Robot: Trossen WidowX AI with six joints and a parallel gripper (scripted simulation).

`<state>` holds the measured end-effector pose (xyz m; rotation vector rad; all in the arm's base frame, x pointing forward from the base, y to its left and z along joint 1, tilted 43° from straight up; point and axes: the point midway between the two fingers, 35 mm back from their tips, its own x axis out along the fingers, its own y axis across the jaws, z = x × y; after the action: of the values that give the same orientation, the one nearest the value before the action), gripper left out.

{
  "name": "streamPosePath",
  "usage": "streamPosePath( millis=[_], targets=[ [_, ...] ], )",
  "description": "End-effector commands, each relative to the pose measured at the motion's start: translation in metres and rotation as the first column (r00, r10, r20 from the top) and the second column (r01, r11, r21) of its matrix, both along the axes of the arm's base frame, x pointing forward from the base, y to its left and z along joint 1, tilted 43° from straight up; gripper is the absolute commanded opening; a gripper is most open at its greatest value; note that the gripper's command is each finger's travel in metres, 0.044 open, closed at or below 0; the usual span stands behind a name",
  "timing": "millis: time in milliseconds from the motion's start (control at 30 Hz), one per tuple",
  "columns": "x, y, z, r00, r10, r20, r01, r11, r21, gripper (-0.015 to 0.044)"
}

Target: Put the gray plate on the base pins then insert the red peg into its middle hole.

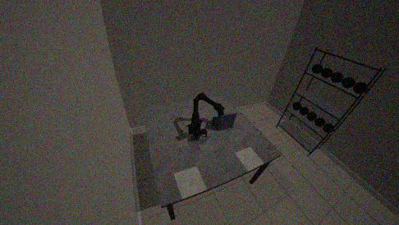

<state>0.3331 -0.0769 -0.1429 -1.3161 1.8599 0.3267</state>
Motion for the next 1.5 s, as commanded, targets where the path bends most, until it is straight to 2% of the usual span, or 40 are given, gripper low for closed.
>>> streamPosePath(
  millis=[0,467,1467],
  targets=[
    [0.0,0.0,0.0,1.0,0.004,-0.002,-0.004,1.0,-0.002,0.0012],
    [0.01,0.019,0.012,0.999,0.014,0.038,-0.014,1.0,0.006,0.0],
    [0.018,0.085,0.077,1.0,0.007,0.006,-0.007,1.0,0.01,0.0]
  ],
)
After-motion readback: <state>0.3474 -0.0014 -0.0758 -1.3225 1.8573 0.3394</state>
